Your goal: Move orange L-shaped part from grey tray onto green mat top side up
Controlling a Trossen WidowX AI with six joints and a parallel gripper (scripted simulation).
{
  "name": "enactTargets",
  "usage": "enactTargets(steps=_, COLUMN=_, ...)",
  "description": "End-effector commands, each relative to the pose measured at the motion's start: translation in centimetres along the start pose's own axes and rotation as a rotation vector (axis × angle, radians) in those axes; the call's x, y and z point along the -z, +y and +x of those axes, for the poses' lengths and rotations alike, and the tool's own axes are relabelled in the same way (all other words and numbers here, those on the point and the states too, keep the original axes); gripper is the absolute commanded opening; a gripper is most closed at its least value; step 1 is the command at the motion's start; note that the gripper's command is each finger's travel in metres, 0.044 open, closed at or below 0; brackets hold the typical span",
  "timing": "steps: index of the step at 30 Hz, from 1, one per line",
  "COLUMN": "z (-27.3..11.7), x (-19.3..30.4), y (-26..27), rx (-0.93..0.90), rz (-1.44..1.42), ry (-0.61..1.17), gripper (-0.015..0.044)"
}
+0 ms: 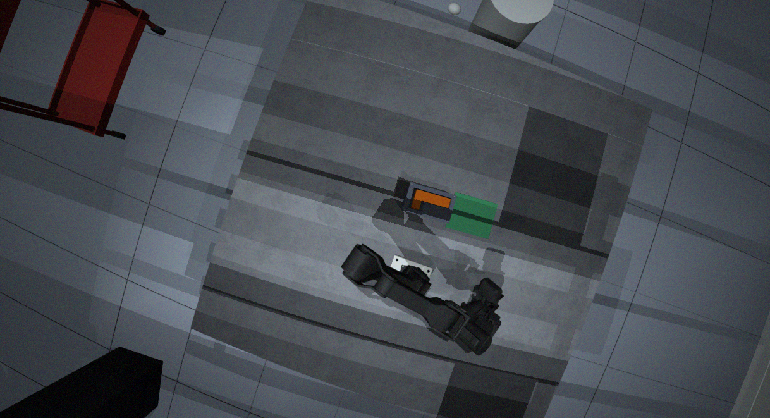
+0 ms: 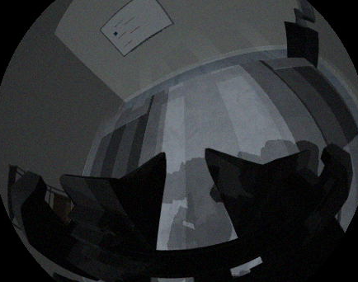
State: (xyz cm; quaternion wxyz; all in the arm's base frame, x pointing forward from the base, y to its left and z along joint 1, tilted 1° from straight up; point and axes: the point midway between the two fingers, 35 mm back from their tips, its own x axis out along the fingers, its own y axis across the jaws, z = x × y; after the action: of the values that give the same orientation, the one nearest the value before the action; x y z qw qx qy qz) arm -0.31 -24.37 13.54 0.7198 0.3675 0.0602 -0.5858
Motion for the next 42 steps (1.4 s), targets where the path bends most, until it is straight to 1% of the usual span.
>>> enactTargets(steps=1, z=1.0, x=0.8, y=3.1, rx=-0.06, rz=-0.038, ry=0.127, gripper=0.018)
enactTargets(steps=6, z=1.8, x=2.7, y=7.8, rx=-0.139, rz=-0.127, ry=0.31, gripper=0.018)
enactTargets(steps=11, z=1.6, x=5.1, y=12.4, rx=-0.201, rz=-0.242, ry=0.482, gripper=0.018)
enactTargets(steps=16, z=0.3, x=8.1, y=16.6, rx=-0.26, rz=-0.409, ry=0.638, gripper=0.018)
enactTargets(steps=21, z=-1.8, x=11.2, y=20.1, rx=-0.286, rz=-0.572, ry=0.774, gripper=0.018)
enactTargets(steps=26, z=-5.0, x=14.6, y=23.0, rx=-0.316, rz=-0.768, ry=0.903, gripper=0.018)
enactTargets(steps=32, z=-9.5, x=18.3, y=25.2, rx=-0.344, rz=-1.021, ry=1.01, gripper=0.018)
enactTargets(steps=37, z=-13.8, x=21.1, y=26.1, rx=-0.362, rz=-1.253, ry=1.065, gripper=0.018)
enactTargets(steps=42, z=-18.3, x=23.3, y=26.1, rx=-0.378, rz=-1.49, ry=1.083, gripper=0.018)
